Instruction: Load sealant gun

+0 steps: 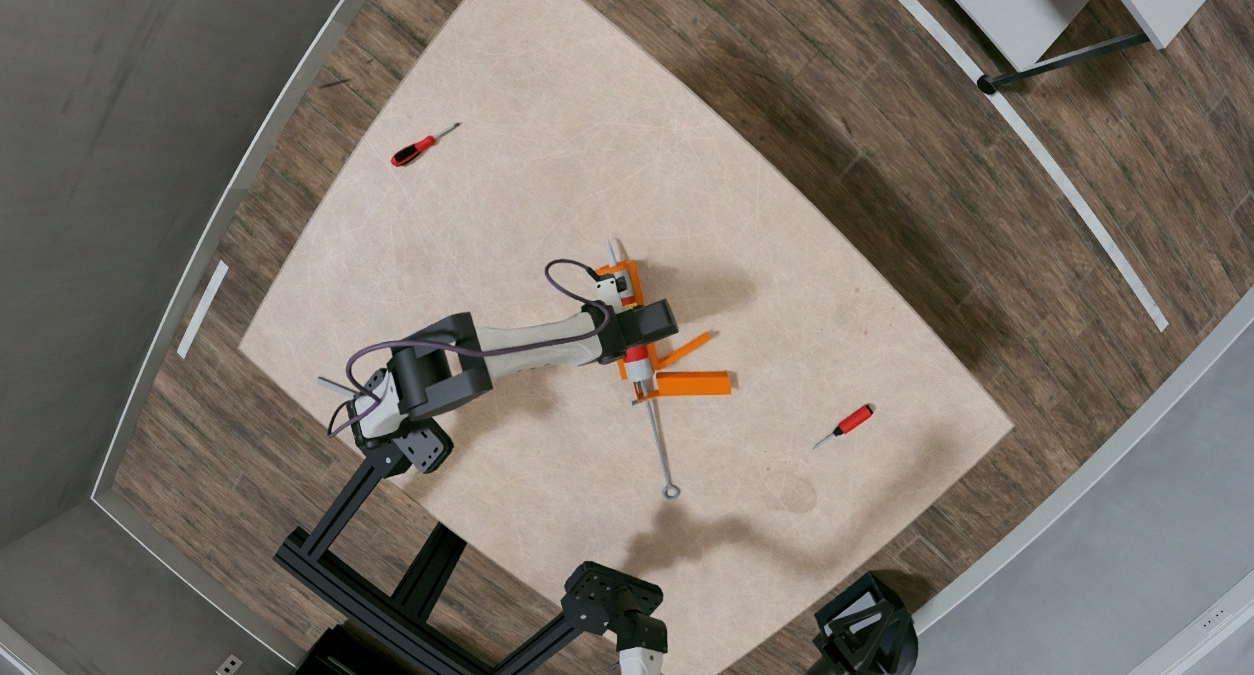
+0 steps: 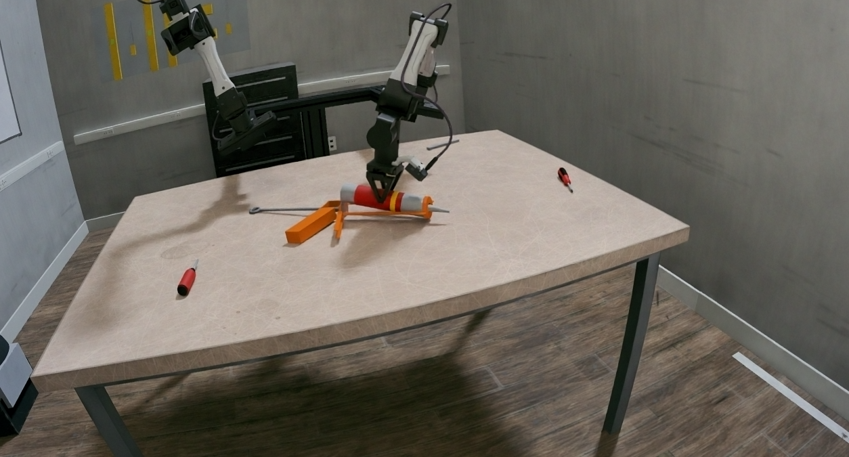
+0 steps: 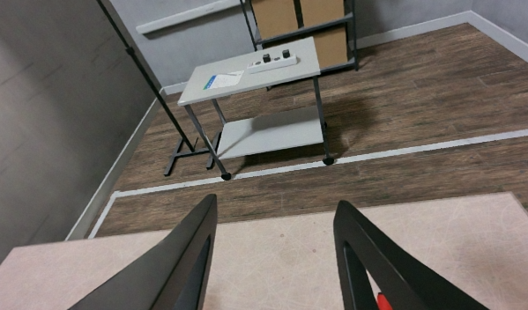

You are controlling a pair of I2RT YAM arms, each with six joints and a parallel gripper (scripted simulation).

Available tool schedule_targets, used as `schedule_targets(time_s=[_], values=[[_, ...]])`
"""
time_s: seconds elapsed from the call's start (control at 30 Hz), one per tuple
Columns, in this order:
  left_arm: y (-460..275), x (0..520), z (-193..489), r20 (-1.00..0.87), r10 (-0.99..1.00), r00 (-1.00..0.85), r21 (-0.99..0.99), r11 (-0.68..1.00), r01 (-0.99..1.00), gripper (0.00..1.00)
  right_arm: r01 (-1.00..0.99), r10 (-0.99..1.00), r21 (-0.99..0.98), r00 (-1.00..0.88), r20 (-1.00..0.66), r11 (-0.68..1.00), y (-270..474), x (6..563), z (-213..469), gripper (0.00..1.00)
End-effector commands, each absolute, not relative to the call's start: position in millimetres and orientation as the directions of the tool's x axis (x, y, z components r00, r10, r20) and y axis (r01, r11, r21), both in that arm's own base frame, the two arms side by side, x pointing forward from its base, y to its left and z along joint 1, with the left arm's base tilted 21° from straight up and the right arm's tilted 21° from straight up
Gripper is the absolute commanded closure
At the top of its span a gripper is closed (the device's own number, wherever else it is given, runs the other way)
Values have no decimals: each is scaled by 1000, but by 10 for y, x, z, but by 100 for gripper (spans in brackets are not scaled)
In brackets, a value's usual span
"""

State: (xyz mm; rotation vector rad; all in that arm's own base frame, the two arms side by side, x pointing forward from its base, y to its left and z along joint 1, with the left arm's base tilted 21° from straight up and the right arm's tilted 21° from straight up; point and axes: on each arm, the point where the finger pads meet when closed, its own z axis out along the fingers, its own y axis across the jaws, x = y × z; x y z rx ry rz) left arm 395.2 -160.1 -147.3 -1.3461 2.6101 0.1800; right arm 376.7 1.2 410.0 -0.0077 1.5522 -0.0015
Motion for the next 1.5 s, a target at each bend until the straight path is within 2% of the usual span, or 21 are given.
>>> schedule_targets(time_s=[0.0,0.63,0.7,1.0,1.27,1.47], values=[[-1762,3999,-1383,-259,-770,-583,-28,609,-792,100,-26,-1,-3,75,-997,1000,80,3737,4318,49],[-1773,3998,-1385,-236,-774,-587,-34,610,-791,100,-26,-1,-3,75,-997,1000,80,3737,4318,49],[-1851,4170,-1228,-266,-786,-558,-96,598,-796,100,-26,-1,-3,75,-997,1000,80,3737,4318,49],[-1678,3942,-1601,-318,-753,-575,-10,610,-793,100,-26,-1,-3,75,-997,1000,80,3737,4318,49],[-1789,4074,-1331,-312,-751,-582,-46,624,-780,100,-26,-1,-3,75,-997,1000,80,3737,4318,49],[-1781,4114,-1413,-342,-757,-557,-63,610,-790,100,-26,-1,-3,75,-997,1000,80,3737,4318,49]])
